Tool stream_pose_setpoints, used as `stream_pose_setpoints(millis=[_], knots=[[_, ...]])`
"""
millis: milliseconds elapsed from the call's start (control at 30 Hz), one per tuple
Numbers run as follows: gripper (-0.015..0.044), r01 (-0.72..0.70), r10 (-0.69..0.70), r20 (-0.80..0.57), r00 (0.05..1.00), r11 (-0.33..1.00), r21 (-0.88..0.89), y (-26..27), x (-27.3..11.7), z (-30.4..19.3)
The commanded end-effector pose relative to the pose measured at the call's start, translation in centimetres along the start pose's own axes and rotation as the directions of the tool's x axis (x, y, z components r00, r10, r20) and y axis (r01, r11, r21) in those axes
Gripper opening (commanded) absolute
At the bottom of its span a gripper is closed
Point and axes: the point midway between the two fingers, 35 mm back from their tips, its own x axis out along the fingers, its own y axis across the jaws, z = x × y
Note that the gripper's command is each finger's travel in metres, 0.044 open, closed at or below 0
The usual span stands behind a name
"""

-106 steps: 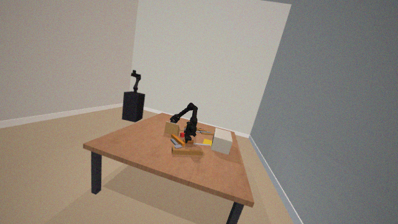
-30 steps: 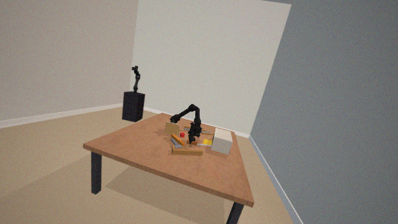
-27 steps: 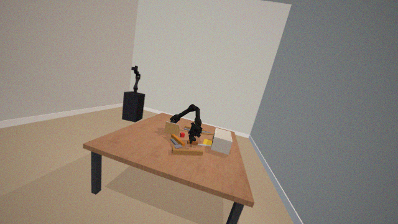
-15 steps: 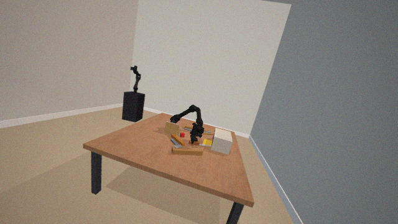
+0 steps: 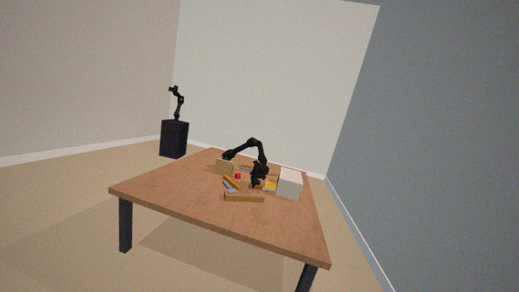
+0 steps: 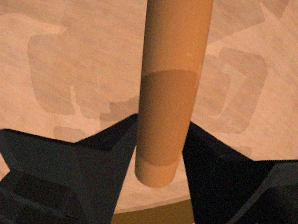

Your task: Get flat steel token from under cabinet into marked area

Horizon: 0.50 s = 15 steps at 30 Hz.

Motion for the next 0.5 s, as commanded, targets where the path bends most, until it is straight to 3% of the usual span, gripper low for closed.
stream_pose_setpoints(millis=[0, 467], knots=[[0.0, 0.002, -0.002, 0.004, 1.0, 1.0, -0.003, 0.0, 0.0, 0.8], [0.0, 0.001, -0.001, 0.005, 1.0, 1.0, -0.003, -0.1, 0.0, 2.5]])
